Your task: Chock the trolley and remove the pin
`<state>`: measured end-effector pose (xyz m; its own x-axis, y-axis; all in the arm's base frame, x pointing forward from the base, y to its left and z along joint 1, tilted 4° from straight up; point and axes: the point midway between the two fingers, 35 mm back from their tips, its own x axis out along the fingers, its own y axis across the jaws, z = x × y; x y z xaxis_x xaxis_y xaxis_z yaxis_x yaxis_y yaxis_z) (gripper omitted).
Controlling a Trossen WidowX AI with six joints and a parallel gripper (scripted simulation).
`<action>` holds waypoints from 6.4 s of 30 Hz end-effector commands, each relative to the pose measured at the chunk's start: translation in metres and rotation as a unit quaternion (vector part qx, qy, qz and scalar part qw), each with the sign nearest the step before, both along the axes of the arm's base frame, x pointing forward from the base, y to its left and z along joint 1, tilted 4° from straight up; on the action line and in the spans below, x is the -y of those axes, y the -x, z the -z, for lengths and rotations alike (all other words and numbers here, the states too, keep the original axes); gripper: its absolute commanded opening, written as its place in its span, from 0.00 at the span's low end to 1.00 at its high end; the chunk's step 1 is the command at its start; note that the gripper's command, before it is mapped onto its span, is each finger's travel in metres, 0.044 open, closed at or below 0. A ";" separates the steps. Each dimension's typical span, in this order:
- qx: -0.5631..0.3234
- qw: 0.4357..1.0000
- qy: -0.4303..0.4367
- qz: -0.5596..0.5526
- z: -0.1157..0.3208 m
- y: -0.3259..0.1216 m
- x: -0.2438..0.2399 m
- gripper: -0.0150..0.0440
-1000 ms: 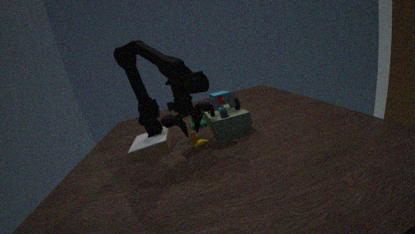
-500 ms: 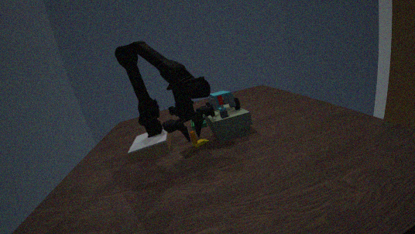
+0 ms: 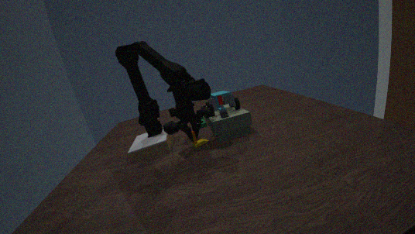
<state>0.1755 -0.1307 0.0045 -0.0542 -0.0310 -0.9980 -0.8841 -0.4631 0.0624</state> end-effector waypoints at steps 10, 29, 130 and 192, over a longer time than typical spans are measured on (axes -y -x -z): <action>0.000 1.000 -0.002 -0.002 -0.031 0.000 -0.002 0.25; 0.000 1.000 -0.002 -0.002 -0.098 -0.003 -0.003 0.25; 0.022 0.532 0.044 0.845 -0.141 -0.020 -0.054 0.25; 0.016 0.533 0.038 0.845 -0.121 -0.066 -0.279 0.25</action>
